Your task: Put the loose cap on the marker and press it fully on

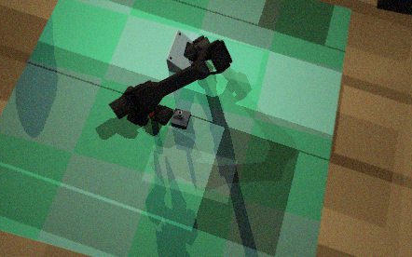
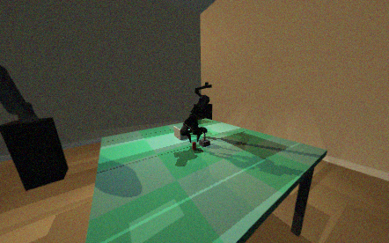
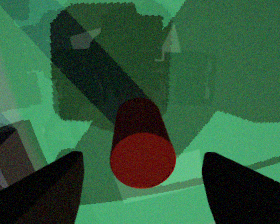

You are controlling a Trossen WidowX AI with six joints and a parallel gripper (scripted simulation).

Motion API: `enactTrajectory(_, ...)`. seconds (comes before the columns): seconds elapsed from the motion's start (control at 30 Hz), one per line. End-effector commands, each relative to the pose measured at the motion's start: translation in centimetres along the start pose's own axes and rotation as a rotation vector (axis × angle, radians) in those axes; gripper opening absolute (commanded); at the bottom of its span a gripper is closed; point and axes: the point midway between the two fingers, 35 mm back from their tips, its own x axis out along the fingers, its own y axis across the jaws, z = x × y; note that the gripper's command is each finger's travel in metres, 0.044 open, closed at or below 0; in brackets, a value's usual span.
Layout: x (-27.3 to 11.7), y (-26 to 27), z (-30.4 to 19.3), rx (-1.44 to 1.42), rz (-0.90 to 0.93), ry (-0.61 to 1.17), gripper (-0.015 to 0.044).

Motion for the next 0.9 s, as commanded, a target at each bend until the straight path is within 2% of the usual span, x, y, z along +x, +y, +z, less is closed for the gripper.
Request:
enactTrajectory(0.0, 0.6, 0.0, 0.0, 0.007, 0.004, -0.001, 0.0240)
enactTrajectory(0.77, 4.0, 0.1, -0.2, 0.006, 0.006, -0.001, 0.0240)
enactTrajectory(0.87, 4.0, 0.1, -0.2, 0.006, 0.006, -0.001, 0.0161)
